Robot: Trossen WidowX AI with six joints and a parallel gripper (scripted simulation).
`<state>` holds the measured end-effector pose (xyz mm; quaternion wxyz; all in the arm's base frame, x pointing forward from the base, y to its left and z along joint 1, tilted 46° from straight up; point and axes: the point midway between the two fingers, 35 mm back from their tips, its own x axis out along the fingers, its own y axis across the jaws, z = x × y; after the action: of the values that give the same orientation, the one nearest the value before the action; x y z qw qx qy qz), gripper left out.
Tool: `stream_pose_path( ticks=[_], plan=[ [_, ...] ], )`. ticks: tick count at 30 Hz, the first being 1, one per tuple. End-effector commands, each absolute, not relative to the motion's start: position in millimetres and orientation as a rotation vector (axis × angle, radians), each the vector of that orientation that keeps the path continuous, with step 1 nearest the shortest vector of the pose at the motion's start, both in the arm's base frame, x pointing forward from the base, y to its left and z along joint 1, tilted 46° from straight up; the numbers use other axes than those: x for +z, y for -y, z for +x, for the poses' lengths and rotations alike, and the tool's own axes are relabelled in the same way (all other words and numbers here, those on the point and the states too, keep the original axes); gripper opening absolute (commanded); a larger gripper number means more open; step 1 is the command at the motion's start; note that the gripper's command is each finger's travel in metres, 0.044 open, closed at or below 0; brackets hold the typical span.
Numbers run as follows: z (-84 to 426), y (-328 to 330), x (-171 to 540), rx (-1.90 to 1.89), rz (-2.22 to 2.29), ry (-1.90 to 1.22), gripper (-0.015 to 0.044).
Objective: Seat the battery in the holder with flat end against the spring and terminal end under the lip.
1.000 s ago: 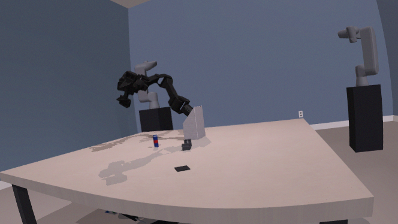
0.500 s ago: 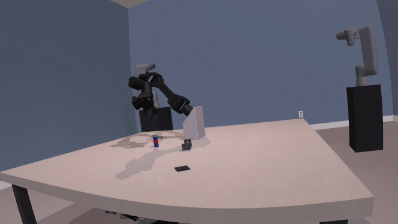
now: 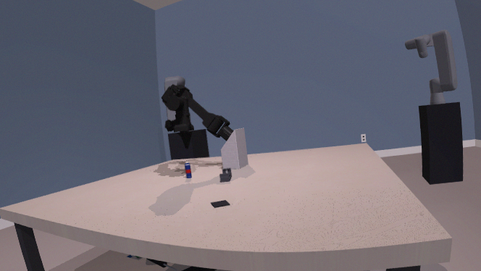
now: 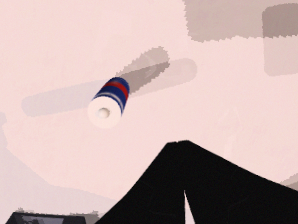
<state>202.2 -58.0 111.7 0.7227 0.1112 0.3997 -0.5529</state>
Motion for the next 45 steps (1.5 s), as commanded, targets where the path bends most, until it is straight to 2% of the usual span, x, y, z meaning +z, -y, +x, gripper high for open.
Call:
stream_pose_path(
  ticks=[1,13,45],
  plan=[
    [204.6,64.5,106.3,-1.232,0.239,-0.878,0.0],
    [207.3,116.3,59.6,-1.235,0.234,-0.872,0.0],
    [247.9,101.4,49.0,-1.234,0.236,-0.872,0.0]
  ],
)
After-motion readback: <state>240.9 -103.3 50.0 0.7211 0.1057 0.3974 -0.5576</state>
